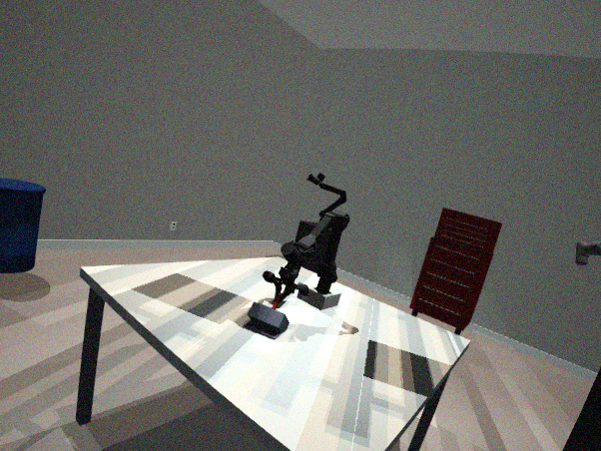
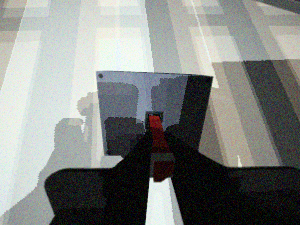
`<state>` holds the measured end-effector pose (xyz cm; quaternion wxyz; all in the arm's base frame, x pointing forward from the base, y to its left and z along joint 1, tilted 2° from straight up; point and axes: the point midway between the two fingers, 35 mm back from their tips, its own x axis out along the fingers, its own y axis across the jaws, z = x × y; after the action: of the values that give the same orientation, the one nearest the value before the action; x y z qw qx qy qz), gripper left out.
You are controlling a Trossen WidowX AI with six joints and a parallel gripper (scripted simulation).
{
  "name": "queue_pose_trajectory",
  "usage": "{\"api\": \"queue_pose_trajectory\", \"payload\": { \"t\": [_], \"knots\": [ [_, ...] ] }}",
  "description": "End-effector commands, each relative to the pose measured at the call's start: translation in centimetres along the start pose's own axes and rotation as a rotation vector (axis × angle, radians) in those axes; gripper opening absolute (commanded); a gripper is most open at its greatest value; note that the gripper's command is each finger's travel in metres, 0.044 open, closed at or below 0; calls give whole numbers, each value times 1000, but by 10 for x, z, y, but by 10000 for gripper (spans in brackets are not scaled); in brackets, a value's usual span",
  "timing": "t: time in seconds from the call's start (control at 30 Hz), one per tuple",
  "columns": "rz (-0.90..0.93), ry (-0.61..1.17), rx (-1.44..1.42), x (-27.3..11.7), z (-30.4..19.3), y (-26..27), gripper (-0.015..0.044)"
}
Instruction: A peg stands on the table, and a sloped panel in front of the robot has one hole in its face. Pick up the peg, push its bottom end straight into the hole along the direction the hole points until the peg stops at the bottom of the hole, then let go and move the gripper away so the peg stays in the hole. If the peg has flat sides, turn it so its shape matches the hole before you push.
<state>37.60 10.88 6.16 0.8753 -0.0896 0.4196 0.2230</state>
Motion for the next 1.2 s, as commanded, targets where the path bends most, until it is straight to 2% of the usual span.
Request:
{"api": "queue_pose_trajectory", "payload": {
  "t": [0.0, 1.17],
  "knots": [
    [-2, -3, 2, 3, 2, -1, 0],
    [-2, -4, 2, 25, 2, -2, 0]
  ]
}}
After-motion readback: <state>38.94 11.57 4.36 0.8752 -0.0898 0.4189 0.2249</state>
